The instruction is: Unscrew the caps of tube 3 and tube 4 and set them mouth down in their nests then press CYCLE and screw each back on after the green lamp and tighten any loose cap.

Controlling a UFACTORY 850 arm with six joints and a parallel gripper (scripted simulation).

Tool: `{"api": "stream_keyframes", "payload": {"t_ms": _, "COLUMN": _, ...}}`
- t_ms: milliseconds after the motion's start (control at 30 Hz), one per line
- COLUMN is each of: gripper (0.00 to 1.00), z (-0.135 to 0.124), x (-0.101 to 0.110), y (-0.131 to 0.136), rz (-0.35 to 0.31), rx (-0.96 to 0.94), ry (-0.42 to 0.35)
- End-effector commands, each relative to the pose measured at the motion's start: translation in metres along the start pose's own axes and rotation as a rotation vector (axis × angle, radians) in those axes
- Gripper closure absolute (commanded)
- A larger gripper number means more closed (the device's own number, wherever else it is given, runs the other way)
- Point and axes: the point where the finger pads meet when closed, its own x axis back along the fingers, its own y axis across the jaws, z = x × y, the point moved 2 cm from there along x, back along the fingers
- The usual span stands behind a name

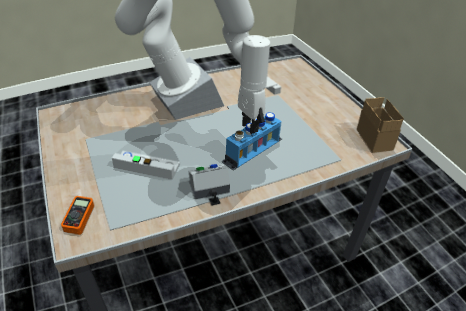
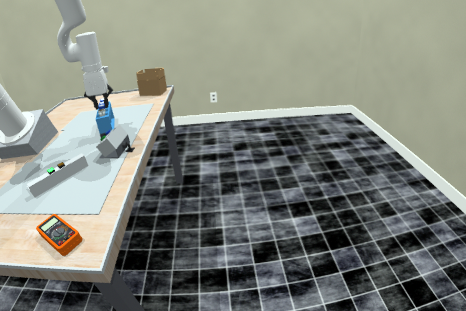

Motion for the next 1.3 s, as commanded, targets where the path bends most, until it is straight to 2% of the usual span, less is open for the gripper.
{"api": "stream_keyframes", "payload": {"t_ms": 0, "gripper": 0.54, "z": 0.0002, "x": 0.0007, "y": 0.0010, "rz": 0.009, "rx": 0.189, "ry": 0.003}}
{"api": "stream_keyframes", "payload": {"t_ms": 733, "gripper": 0.54, "z": 0.0002, "x": 0.0007, "y": 0.0010, "rz": 0.007, "rx": 0.989, "ry": 0.006}}
{"api": "stream_keyframes", "payload": {"t_ms": 1067, "gripper": 0.54, "z": 0.0002, "x": 0.0008, "y": 0.0011, "rz": 0.007, "rx": 1.008, "ry": 0.006}}
{"api": "stream_keyframes", "payload": {"t_ms": 1100, "gripper": 1.00, "z": 0.0002, "x": 0.0008, "y": 0.0011, "rz": 0.007, "rx": 1.008, "ry": 0.006}}
{"api": "stream_keyframes", "payload": {"t_ms": 1267, "gripper": 1.00, "z": 0.0002, "x": 0.0007, "y": 0.0010, "rz": 0.007, "rx": 1.008, "ry": 0.006}}
